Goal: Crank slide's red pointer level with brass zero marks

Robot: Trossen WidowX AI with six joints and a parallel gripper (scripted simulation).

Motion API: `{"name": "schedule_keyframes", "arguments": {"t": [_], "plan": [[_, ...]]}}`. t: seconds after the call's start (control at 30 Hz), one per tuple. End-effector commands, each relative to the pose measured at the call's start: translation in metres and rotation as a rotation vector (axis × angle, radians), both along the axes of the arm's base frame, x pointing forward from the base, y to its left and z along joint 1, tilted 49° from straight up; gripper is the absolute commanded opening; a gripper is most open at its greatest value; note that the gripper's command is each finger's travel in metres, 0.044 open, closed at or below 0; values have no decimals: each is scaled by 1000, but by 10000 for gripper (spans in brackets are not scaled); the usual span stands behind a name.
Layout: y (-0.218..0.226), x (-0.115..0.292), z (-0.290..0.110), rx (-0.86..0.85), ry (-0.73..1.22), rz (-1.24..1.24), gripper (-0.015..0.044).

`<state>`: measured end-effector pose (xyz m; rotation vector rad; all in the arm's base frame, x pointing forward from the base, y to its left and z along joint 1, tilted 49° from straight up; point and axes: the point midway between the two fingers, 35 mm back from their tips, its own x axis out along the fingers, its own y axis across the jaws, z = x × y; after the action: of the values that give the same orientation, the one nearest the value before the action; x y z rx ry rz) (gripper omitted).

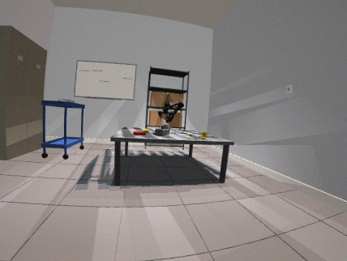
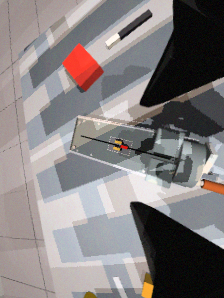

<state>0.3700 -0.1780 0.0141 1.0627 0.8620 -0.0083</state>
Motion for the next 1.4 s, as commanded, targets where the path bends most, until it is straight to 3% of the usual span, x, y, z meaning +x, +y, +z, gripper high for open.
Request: {"name": "schedule_keyframes", "arguments": {"t": [0.0, 0.3, 0.93, 1.2, 1.37], "plan": [[-1, 2, -7, 13, -8, 16, 440], [37, 15, -56, 28, -28, 30, 440], [36, 15, -55, 27, -28, 31, 440], [-5, 8, -18, 23, -29, 34, 440], [-3, 4, -10, 17, -19, 26, 440]]}}
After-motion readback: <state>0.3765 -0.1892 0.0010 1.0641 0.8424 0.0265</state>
